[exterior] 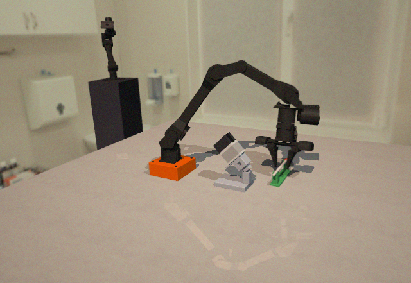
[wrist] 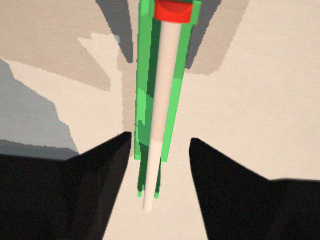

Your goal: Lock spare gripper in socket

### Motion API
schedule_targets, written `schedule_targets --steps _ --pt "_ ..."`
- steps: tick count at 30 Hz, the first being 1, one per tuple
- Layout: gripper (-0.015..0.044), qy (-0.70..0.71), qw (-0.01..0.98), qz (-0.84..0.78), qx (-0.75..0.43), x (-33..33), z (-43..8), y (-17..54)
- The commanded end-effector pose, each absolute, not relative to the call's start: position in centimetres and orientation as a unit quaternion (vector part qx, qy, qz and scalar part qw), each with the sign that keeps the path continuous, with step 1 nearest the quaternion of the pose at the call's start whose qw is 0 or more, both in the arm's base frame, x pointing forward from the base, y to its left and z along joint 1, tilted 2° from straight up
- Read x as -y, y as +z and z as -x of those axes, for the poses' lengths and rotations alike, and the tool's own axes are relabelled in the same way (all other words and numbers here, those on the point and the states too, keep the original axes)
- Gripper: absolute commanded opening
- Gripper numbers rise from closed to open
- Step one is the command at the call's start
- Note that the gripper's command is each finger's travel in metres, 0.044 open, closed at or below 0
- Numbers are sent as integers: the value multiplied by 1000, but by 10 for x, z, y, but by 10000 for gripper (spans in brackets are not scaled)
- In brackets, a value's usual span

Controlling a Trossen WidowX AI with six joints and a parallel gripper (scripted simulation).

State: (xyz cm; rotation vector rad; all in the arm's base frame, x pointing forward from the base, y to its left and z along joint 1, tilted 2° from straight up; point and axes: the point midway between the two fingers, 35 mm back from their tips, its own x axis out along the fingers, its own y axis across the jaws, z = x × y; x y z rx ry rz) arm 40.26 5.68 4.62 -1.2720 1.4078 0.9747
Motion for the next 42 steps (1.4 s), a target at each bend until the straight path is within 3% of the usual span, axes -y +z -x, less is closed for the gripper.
schedule_targets --steps 1,18,25,42 --pt "180 400 485 520 -578 -58 -402 39" --pt "180 401 485 520 -578 -59 -401 17" --pt "0 401 485 520 -578 -59 -401 17" --pt "0 400 485 520 -578 -58 -401 37"
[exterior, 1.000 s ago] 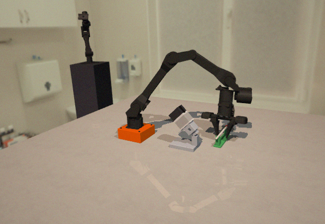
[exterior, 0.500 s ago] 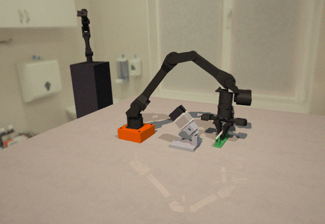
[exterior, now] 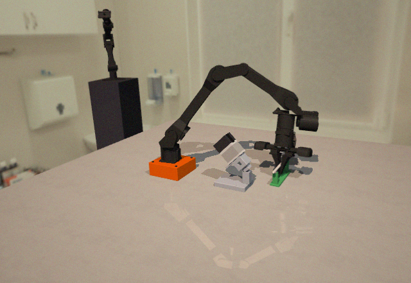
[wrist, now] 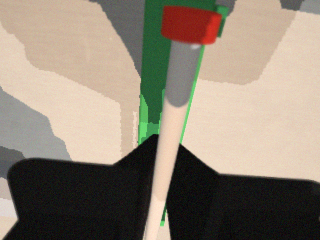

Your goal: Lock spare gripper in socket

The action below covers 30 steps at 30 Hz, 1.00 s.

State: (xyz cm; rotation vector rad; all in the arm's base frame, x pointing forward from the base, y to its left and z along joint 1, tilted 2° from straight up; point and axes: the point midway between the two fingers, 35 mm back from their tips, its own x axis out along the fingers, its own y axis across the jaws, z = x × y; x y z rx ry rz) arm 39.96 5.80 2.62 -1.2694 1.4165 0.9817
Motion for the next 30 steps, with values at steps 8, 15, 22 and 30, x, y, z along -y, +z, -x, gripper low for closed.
schedule_targets --steps 8,15,22,30 --pt "0 400 485 520 -578 -57 -400 63" --pt "0 400 485 520 -578 -56 -398 85" --pt "0 400 483 520 -579 -56 -398 80" --pt "0 401 483 520 -580 -57 -396 81"
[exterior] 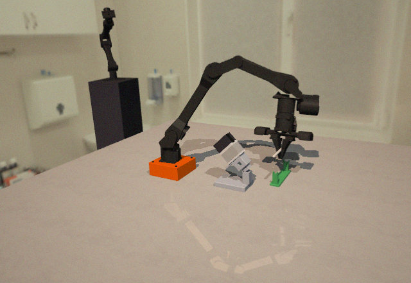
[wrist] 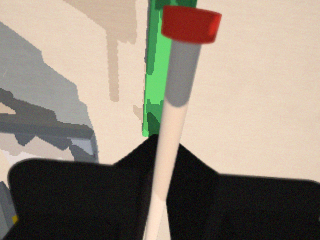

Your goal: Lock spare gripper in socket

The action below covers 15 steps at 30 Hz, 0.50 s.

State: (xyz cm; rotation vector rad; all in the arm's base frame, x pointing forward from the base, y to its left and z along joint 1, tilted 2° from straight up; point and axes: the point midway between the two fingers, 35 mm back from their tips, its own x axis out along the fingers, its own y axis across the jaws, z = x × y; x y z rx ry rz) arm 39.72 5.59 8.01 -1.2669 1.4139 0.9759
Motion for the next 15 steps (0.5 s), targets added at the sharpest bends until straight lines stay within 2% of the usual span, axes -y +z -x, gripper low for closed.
schedule_targets --steps 1,15 --pt "0 401 482 520 -580 -57 -393 82" --pt "0 404 481 520 -579 -69 -352 95"
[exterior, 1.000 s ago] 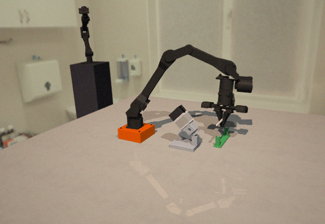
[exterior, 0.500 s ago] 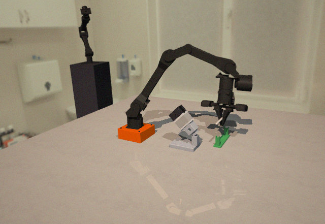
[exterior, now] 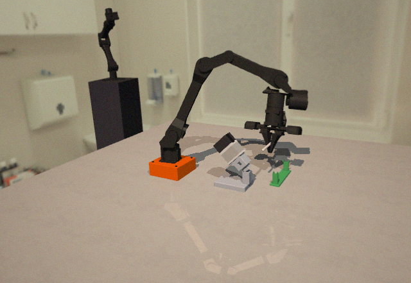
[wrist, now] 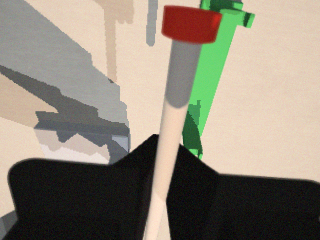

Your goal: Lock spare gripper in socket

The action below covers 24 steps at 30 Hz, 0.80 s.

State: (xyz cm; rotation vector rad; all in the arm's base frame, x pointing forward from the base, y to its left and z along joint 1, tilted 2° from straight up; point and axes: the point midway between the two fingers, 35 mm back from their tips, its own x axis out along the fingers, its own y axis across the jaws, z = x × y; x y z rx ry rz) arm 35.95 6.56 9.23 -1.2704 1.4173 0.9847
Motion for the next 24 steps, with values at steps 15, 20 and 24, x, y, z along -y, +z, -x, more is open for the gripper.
schedule_targets --steps 15,20,24 --pt "0 408 478 520 -578 -75 -305 101" --pt "0 409 478 520 -578 -76 -298 101" --pt "0 410 478 519 -578 -77 -299 91"
